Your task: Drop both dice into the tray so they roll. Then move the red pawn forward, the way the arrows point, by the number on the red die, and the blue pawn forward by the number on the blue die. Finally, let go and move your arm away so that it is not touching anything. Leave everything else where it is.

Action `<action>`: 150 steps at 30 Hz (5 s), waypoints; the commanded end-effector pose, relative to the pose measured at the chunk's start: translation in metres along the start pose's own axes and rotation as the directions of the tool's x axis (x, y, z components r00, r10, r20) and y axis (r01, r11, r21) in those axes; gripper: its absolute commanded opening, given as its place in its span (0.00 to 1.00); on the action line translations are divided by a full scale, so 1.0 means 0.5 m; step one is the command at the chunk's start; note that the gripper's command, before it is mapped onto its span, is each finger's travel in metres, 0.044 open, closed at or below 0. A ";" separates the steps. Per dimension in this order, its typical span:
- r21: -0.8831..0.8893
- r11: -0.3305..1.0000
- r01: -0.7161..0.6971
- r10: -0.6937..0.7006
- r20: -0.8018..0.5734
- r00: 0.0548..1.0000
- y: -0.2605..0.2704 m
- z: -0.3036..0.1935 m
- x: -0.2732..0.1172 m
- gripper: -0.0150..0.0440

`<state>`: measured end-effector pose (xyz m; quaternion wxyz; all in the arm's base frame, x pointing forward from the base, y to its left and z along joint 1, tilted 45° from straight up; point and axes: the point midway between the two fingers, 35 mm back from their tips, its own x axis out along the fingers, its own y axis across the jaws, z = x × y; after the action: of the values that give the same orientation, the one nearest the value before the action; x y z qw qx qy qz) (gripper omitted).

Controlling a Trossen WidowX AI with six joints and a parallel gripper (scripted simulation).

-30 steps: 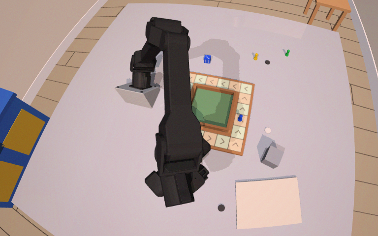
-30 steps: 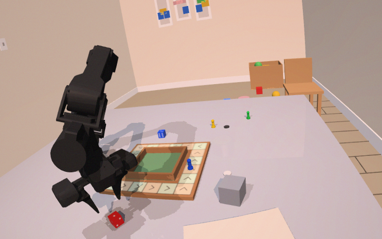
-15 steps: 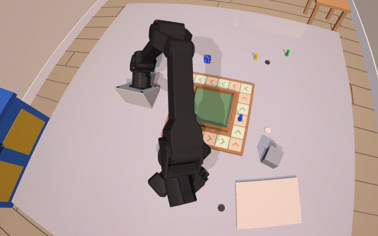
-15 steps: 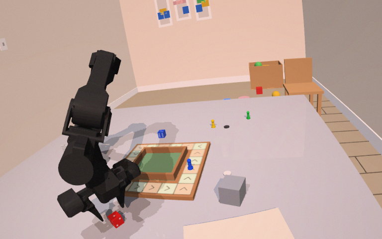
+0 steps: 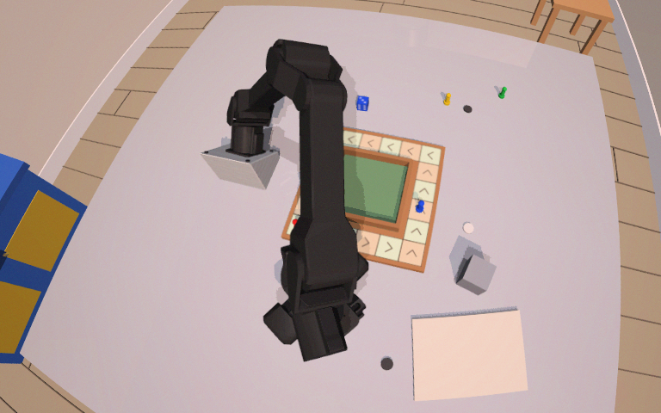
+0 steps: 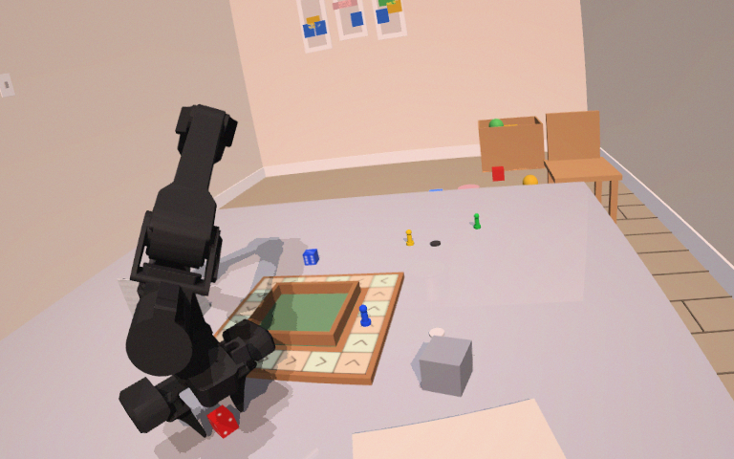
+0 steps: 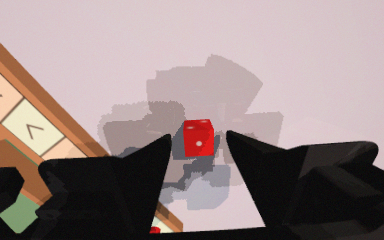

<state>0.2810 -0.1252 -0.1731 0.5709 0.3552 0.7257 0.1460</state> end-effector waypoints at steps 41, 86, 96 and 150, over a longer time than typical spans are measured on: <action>0.006 1.000 0.002 -0.002 0.004 1.000 0.008 0.015 -0.243 0.25; 0.854 0.520 -0.002 0.011 -0.004 1.000 0.430 -0.173 -0.166 0.25; 0.882 0.471 0.010 -0.009 -0.007 1.000 0.445 -0.194 -0.155 0.25; 0.881 0.473 0.003 -0.649 0.346 0.678 0.488 -0.215 -0.187 0.25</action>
<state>0.2749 0.0039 0.0784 0.5619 0.4474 0.5165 -0.4661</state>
